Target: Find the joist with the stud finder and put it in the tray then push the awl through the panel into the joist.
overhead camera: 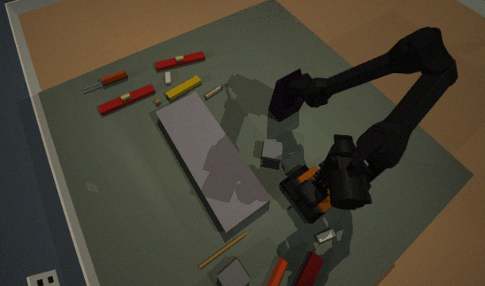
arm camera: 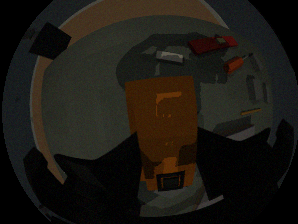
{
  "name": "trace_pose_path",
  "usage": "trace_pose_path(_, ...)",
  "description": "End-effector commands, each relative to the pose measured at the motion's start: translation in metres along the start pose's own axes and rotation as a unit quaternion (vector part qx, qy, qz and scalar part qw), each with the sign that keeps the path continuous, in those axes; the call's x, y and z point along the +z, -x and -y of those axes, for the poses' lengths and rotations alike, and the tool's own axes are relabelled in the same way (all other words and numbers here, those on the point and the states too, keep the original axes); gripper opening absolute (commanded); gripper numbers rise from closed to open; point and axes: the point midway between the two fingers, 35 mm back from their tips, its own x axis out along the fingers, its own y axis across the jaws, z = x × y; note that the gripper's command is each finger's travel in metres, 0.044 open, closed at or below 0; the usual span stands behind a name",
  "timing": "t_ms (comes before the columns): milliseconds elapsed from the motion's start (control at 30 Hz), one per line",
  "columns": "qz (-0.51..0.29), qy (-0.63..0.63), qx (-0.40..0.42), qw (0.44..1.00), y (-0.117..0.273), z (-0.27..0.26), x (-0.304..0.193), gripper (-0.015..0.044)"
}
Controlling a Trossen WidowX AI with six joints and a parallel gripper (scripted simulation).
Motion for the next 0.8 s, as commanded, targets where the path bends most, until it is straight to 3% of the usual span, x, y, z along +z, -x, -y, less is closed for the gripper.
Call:
trace_pose_path(0, 0.001, 0.003, -0.002, 1.000, -0.005, 0.000, 0.000, 0.0000)
trace_pose_path(767, -0.001, 0.004, -0.002, 1.000, -0.041, 0.003, -0.011, 0.0000)
